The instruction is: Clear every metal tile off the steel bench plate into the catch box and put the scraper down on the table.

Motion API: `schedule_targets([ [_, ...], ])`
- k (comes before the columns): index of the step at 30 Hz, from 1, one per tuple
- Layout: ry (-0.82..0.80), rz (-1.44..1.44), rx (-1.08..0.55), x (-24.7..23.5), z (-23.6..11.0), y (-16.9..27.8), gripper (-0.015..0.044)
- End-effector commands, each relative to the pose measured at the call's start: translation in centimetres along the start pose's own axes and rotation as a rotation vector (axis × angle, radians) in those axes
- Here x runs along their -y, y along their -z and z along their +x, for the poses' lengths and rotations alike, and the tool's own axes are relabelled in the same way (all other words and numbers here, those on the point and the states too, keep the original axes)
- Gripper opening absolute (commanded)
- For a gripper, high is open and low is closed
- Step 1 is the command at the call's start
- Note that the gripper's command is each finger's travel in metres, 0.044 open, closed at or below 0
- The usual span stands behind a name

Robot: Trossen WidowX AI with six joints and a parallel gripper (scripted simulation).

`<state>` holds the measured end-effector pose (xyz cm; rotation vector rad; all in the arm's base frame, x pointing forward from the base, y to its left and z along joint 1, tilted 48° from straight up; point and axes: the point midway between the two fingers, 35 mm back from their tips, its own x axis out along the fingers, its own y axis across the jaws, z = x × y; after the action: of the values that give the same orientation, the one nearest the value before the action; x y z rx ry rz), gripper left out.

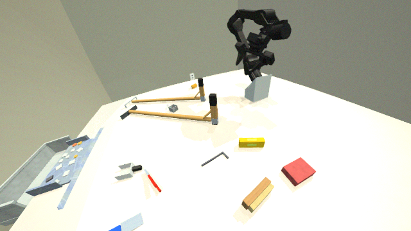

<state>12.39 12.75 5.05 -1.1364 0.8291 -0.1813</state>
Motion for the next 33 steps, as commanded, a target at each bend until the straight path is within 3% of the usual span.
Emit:
schedule_targets([
  [1, 0.0, 0.0, 0.0, 0.0, 0.0, 0.0, 0.0426],
  [33, -0.069, -0.081, 0.08, 2.5, -7.4, -6.6, 0.044],
])
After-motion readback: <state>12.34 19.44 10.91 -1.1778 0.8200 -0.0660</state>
